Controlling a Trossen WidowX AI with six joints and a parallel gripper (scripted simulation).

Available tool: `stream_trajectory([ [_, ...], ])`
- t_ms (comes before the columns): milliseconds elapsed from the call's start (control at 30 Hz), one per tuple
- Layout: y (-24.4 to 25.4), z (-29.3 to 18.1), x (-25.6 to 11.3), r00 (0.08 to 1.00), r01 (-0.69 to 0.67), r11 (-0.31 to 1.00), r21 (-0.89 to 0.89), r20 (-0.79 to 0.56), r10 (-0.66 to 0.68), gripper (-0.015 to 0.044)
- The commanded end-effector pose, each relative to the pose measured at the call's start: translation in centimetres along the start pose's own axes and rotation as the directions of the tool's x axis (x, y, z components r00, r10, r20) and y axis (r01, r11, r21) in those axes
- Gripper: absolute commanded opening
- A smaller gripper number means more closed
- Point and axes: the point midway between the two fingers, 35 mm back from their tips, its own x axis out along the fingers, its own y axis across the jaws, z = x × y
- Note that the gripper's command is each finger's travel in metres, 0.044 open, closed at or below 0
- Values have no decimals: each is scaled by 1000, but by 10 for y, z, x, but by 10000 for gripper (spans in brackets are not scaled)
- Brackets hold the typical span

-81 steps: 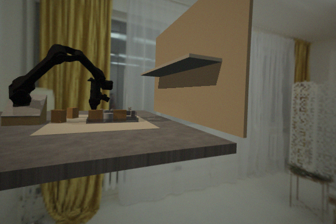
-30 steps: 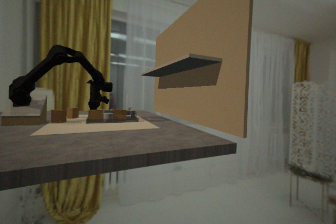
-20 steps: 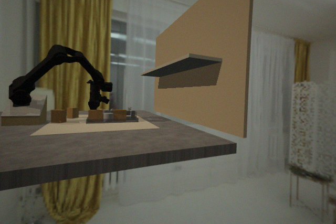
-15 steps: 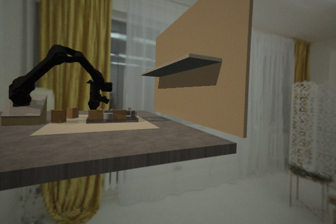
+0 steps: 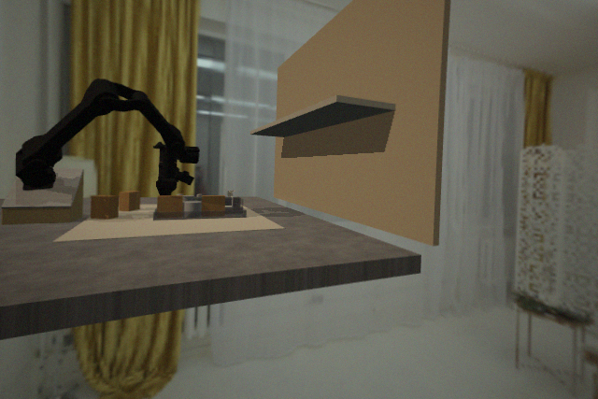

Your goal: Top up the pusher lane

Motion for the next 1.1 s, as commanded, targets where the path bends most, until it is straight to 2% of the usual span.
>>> stream_trajectory([
  [0,-1,1,0,1000,8,1000,7,11,-8,0],
  [1067,0,-6,0,1000,8,1000,7,10,-8,0],
])
